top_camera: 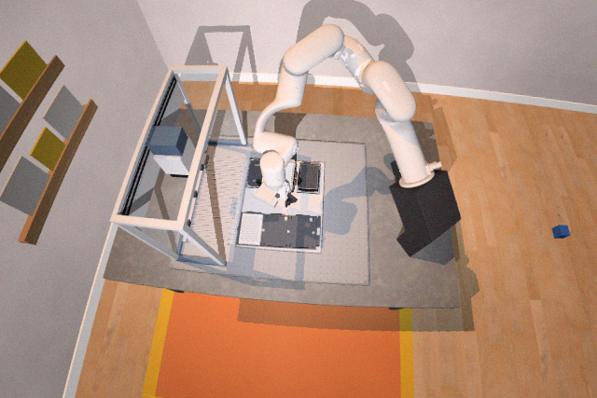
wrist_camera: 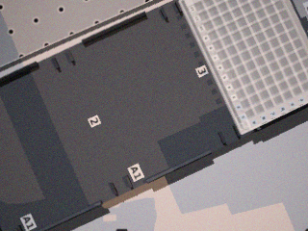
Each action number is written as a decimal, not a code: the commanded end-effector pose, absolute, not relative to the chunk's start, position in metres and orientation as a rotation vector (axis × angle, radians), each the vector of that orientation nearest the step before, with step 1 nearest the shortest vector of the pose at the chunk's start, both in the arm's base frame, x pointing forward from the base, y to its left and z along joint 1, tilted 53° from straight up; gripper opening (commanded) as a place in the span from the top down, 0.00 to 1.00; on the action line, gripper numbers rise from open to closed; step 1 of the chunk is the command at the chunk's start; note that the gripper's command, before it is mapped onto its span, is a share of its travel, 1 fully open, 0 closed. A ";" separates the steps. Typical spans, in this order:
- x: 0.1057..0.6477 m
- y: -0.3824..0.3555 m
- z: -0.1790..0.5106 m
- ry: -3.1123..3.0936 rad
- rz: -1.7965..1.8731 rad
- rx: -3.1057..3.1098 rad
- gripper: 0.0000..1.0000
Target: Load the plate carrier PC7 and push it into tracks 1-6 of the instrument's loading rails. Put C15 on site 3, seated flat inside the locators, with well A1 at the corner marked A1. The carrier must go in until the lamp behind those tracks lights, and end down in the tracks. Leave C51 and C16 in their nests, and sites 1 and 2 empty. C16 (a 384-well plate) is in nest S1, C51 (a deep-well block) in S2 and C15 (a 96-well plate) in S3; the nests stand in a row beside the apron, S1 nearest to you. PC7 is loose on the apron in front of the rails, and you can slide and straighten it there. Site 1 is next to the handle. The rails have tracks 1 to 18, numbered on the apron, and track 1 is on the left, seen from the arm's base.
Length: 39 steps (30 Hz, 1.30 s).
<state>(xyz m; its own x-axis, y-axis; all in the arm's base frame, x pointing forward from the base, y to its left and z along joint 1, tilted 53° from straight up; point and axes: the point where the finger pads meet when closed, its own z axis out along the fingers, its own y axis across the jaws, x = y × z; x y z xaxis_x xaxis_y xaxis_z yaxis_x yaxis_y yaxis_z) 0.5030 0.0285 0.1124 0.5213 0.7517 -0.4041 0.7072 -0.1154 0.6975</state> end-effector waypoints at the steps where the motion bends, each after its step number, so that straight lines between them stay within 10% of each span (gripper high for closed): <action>1: 0.503 0.029 0.114 1.371 -0.036 1.744 0.00; 39: 0.514 0.014 0.100 1.583 -0.175 1.562 0.00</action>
<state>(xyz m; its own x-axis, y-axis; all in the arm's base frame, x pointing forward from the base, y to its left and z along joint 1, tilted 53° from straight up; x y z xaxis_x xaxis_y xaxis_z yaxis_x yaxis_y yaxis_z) 0.5098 0.0175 0.1032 0.1780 0.7385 -0.6504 0.8647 0.1980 0.4616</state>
